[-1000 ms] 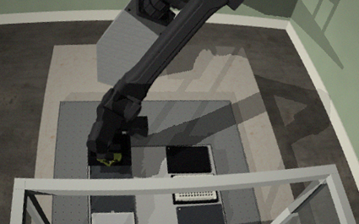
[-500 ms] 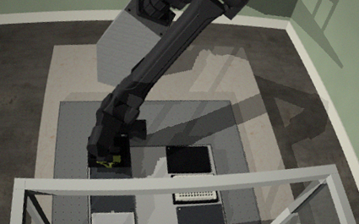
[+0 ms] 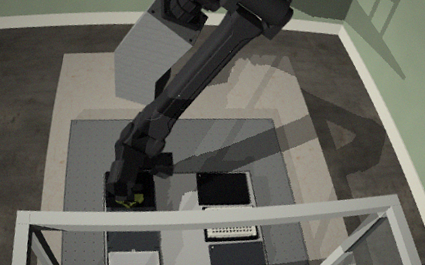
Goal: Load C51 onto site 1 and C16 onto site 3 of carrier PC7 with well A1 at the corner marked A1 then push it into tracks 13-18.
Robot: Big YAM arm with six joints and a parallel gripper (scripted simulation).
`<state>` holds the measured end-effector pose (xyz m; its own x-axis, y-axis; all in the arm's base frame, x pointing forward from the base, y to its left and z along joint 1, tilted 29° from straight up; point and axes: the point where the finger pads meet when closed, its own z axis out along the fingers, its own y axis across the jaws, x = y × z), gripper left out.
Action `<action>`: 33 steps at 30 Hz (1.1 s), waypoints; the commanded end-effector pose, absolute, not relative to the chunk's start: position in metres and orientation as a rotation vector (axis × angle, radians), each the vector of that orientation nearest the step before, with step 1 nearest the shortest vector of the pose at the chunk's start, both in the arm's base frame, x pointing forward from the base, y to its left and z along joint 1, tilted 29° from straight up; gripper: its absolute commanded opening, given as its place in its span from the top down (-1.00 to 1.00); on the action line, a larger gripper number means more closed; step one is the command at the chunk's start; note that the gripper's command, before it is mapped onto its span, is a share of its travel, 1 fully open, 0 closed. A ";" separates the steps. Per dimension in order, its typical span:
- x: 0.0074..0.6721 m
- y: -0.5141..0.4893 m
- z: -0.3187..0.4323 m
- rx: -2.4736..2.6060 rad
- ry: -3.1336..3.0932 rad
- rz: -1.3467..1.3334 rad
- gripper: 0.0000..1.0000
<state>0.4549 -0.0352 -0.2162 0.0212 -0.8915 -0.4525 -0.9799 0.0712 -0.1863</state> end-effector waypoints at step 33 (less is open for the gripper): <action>0.470 -0.032 -0.220 -1.829 1.899 0.211 1.00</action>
